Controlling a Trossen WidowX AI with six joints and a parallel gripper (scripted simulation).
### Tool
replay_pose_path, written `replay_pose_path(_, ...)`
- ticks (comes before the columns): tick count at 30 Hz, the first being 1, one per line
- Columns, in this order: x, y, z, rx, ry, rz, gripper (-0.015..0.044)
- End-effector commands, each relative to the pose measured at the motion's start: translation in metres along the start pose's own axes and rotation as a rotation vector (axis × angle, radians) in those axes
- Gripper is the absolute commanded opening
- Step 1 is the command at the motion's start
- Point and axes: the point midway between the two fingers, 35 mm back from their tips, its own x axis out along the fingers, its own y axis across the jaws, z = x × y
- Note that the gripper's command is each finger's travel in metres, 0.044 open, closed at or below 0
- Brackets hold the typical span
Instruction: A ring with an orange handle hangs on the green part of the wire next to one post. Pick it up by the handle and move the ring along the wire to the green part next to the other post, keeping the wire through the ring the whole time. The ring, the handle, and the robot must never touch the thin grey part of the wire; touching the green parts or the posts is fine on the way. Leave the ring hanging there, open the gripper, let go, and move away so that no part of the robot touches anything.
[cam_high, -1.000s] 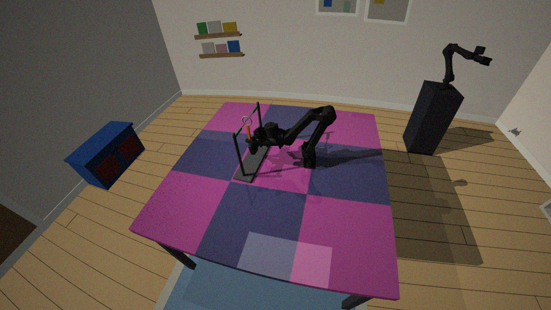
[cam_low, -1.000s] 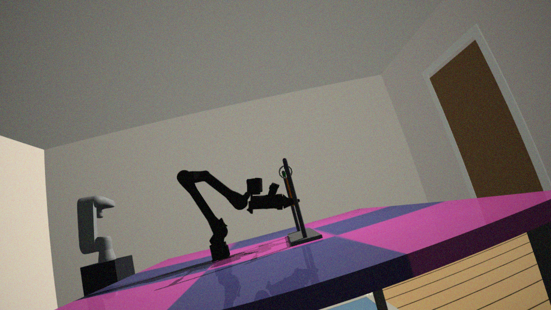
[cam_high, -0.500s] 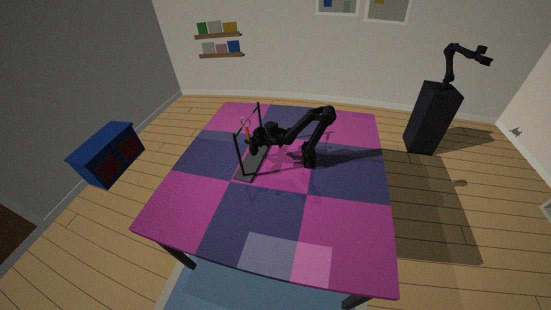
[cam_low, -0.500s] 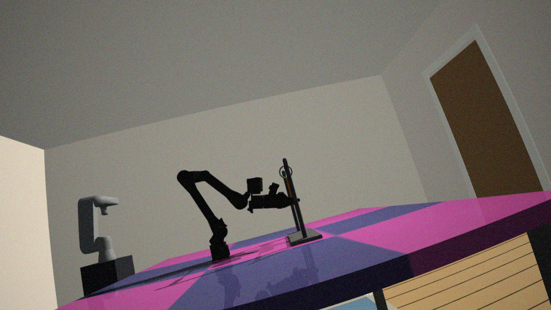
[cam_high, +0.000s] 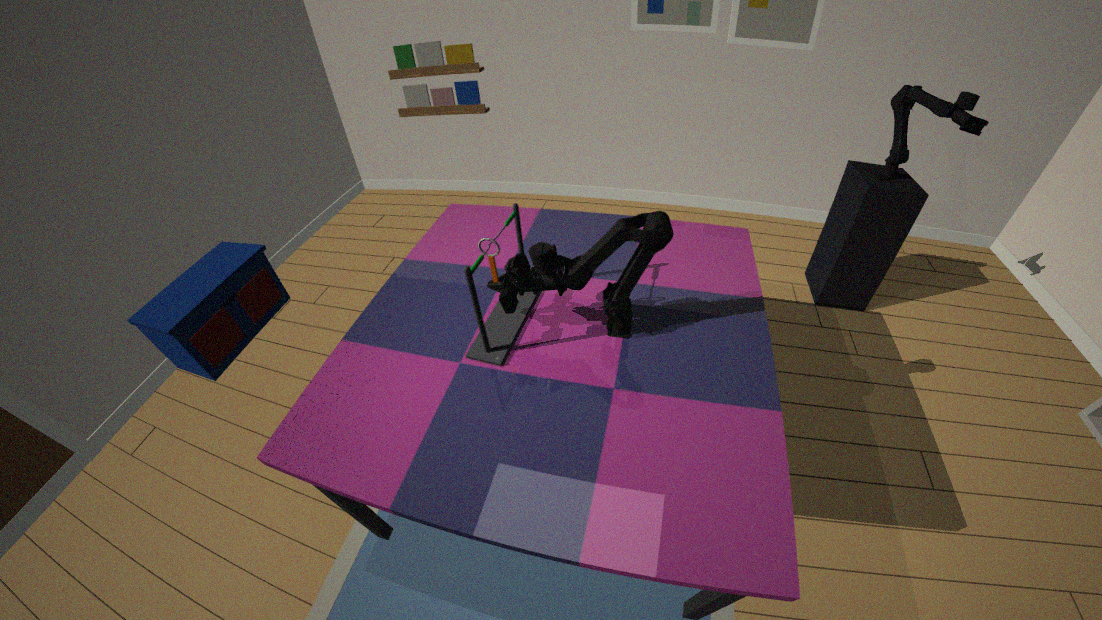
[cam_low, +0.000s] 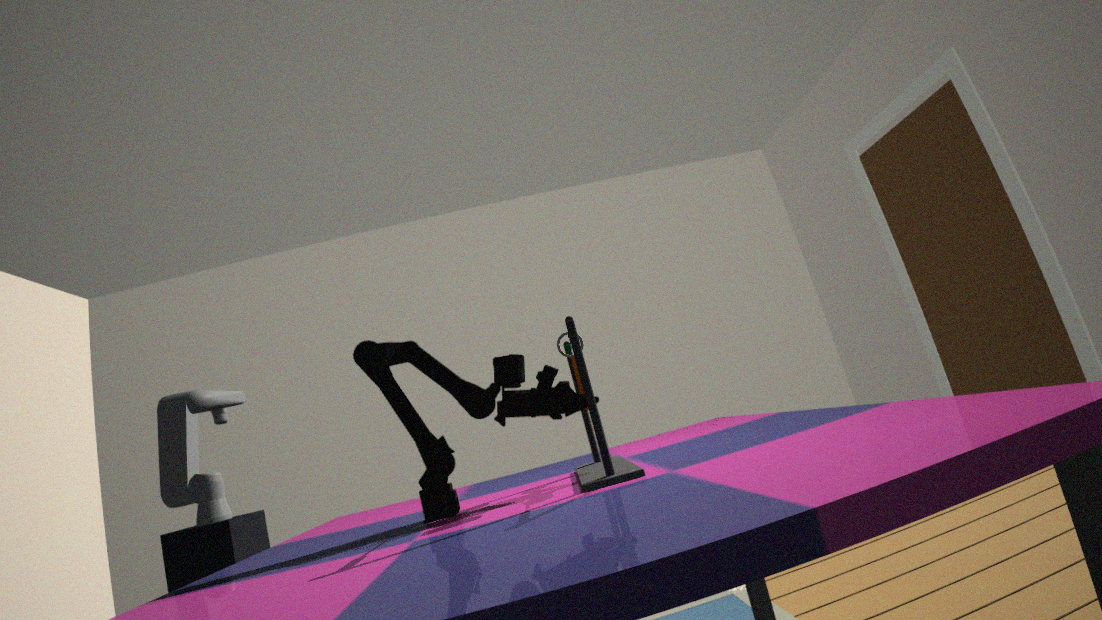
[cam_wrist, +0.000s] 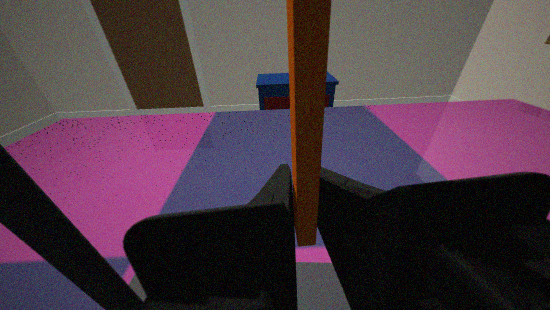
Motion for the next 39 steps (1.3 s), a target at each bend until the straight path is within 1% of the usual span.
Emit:
replay_pose_path(1, 0.0, 0.003, 0.001, -0.002, -0.005, -0.005, -0.015)
replay_pose_path(8, -0.001, 0.01, 0.001, 0.011, 0.005, -0.022, -0.015)
replay_pose_path(15, -0.009, 0.021, 0.001, 0.039, 0.079, -0.047, -0.015)
replay_pose_path(39, -0.007, 0.048, 0.003, 0.07, 0.084, -0.072, -0.015)
